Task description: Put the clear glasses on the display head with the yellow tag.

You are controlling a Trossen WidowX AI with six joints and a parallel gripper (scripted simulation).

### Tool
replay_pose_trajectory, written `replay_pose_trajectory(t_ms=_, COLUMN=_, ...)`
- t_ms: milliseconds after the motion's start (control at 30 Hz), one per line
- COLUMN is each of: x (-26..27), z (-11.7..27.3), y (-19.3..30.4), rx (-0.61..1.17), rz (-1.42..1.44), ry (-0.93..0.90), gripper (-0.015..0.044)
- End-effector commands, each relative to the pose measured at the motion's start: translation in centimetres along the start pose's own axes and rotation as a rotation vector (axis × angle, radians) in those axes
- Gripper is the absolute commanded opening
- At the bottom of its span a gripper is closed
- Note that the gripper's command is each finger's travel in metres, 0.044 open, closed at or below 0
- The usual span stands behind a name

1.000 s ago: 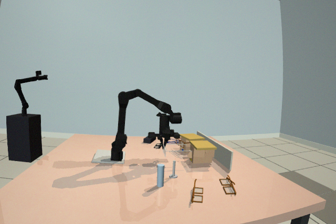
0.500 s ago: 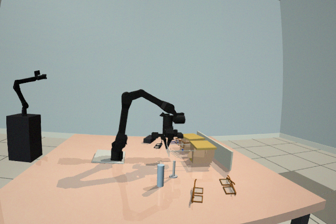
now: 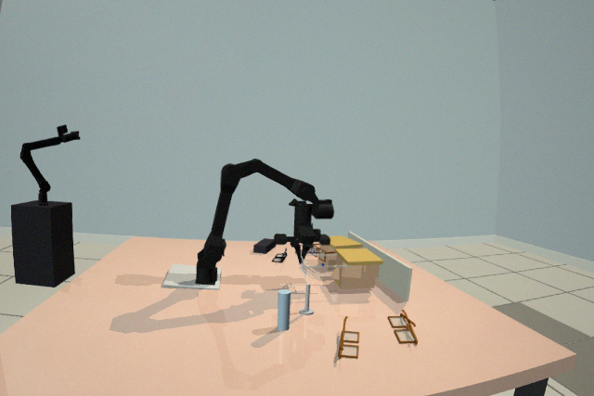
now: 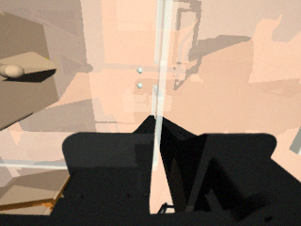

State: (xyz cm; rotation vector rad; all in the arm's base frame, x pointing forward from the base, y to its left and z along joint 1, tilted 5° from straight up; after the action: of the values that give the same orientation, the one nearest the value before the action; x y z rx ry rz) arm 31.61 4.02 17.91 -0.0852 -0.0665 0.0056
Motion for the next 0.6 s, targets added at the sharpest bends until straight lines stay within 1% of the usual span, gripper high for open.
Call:
replay_pose_trajectory(t_ms=0, x=0.7, z=-0.1, y=-0.1, rx=-0.002, rz=0.002, ry=0.004, gripper=0.0000)
replay_pose_trajectory(t_ms=567, x=3.1, z=0.0, y=-0.2, rx=-0.002, rz=0.002, ry=0.002, gripper=0.0000)
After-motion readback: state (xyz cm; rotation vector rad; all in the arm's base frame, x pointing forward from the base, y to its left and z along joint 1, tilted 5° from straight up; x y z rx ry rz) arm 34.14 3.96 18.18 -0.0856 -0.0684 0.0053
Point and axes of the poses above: the point midway between the two fingers, 35 mm back from their tips, its own z axis back along the fingers, its own x axis across the jaws, y = z × x, the point moved 7 cm from there along z, back along the fingers, and after that the axes turned 2 degrees about z, right-handed, at the moved point
